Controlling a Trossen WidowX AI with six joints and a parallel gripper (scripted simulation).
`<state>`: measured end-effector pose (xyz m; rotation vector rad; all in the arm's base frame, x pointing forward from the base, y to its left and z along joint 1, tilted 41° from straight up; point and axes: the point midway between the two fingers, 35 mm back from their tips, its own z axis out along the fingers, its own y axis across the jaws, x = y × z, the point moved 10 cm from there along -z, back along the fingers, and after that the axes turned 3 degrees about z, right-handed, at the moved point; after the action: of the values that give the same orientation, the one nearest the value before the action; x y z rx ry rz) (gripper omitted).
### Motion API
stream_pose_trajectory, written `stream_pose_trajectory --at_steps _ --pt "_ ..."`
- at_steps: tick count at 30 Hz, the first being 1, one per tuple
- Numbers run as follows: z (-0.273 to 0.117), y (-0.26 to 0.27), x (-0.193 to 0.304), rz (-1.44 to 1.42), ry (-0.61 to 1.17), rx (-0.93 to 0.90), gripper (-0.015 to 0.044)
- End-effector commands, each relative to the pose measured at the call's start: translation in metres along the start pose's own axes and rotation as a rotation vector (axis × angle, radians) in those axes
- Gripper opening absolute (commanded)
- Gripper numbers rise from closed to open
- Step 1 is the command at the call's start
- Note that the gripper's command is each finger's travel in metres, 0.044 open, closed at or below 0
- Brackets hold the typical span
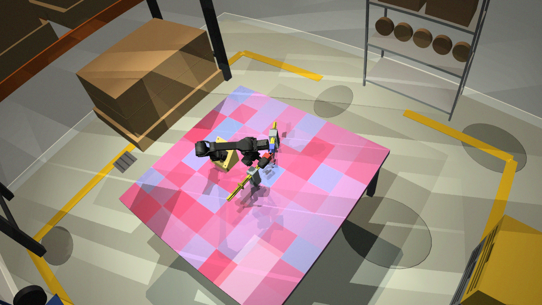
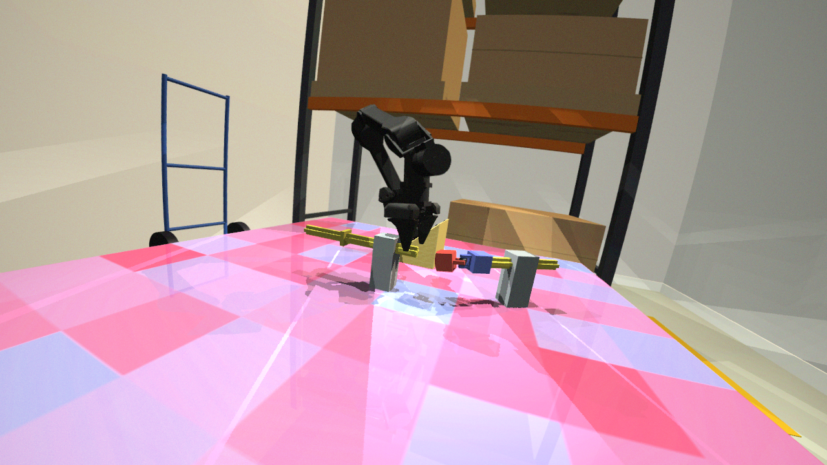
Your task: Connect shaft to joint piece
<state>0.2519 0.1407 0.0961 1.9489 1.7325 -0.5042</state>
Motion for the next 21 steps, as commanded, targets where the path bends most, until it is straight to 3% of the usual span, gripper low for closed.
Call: stream_pose_trajectory --at_steps 1,7,21 --pt "0.019 -0.002 -0.003 -0.007 -0.009 0.002 0.0440" --pt "0.026 -0.003 -0.002 -0.007 -0.009 0.002 0.0440" --pt "0.032 -0.007 0.058 -0.006 -0.005 0.001 0.0440"
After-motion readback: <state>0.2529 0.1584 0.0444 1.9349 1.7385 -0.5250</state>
